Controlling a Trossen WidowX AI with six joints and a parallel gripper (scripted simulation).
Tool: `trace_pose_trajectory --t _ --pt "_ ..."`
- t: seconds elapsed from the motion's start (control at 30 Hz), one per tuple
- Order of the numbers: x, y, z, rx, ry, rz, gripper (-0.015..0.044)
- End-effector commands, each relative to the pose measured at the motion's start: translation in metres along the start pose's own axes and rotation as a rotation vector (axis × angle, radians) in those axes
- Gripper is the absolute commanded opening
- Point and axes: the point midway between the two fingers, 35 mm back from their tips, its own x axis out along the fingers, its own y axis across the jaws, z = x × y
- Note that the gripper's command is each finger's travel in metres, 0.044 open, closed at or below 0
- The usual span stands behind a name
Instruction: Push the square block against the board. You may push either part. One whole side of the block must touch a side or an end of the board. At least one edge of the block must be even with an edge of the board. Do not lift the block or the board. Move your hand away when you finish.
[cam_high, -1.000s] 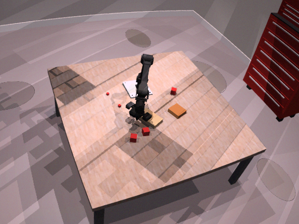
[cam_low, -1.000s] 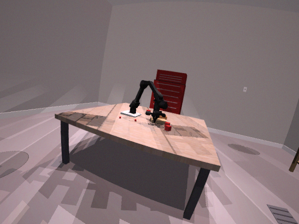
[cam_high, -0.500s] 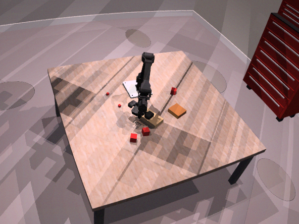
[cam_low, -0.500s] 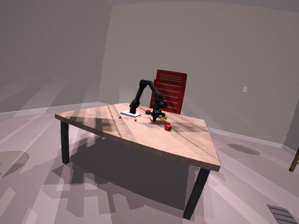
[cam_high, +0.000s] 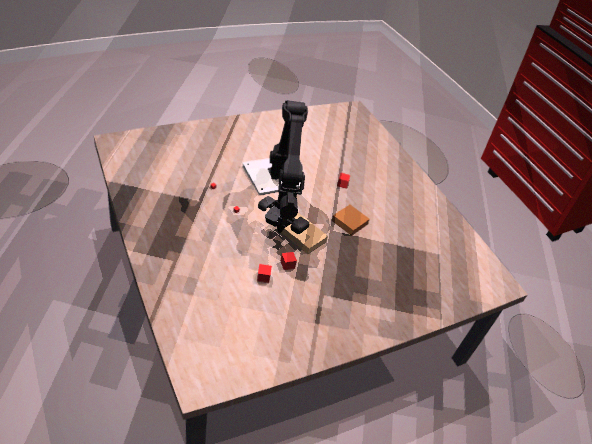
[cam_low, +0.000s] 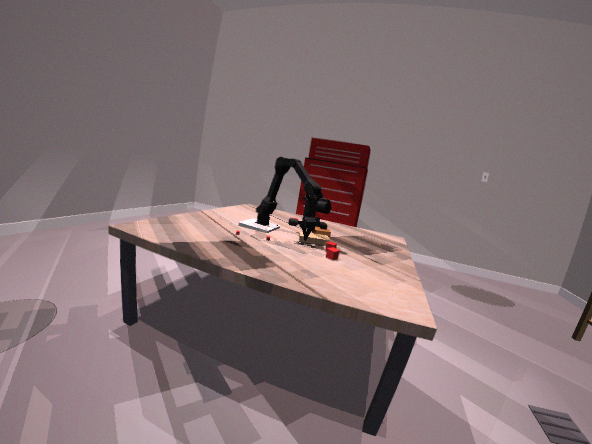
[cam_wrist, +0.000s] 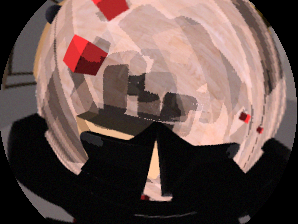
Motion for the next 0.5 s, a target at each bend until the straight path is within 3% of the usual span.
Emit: trace_pose_trajectory --t 0.0,0.47 --pt "0.004 -0.001 -0.004 -0.001 0.018 -0.008 0.0" --pt "0.004 0.001 0.019 -0.001 0.016 -0.008 0.0"
